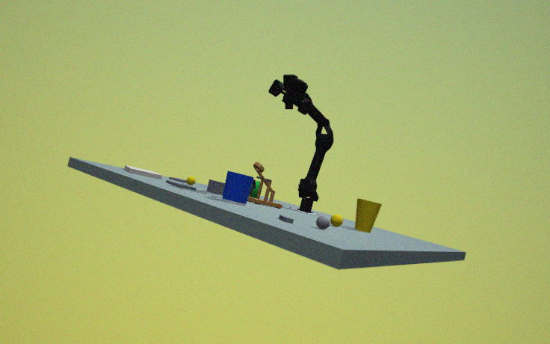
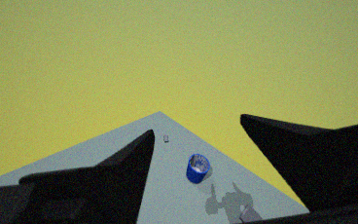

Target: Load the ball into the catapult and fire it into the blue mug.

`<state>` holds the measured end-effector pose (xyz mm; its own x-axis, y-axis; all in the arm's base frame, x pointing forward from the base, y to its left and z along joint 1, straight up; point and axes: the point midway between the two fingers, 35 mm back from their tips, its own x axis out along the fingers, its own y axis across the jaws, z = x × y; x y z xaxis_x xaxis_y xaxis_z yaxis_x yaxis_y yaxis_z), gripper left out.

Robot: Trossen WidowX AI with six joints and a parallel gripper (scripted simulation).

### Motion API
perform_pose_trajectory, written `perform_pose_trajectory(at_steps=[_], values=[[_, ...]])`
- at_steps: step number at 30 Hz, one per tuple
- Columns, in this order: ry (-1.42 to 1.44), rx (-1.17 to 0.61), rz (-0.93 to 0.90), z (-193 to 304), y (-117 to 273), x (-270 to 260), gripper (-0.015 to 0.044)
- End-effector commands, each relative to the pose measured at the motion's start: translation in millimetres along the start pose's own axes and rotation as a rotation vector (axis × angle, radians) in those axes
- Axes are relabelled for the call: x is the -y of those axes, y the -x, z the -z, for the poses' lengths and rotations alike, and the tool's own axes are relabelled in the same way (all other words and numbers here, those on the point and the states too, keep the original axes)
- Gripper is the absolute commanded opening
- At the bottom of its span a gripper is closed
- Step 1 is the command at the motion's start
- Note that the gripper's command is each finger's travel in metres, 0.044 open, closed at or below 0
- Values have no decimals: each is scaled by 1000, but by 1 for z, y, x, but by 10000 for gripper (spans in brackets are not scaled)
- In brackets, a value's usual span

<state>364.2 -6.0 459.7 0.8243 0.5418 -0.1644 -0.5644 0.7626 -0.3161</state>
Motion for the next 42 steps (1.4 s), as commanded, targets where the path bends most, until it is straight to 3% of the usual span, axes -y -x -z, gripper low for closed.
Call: perform_pose_trajectory(at_steps=[1, 22, 42], values=[[-104, -69, 12, 21, -10, 4, 440], [-628, -537, 131, 144, -35, -3, 440], [-955, -1089, 317, 244, -13, -44, 440]])
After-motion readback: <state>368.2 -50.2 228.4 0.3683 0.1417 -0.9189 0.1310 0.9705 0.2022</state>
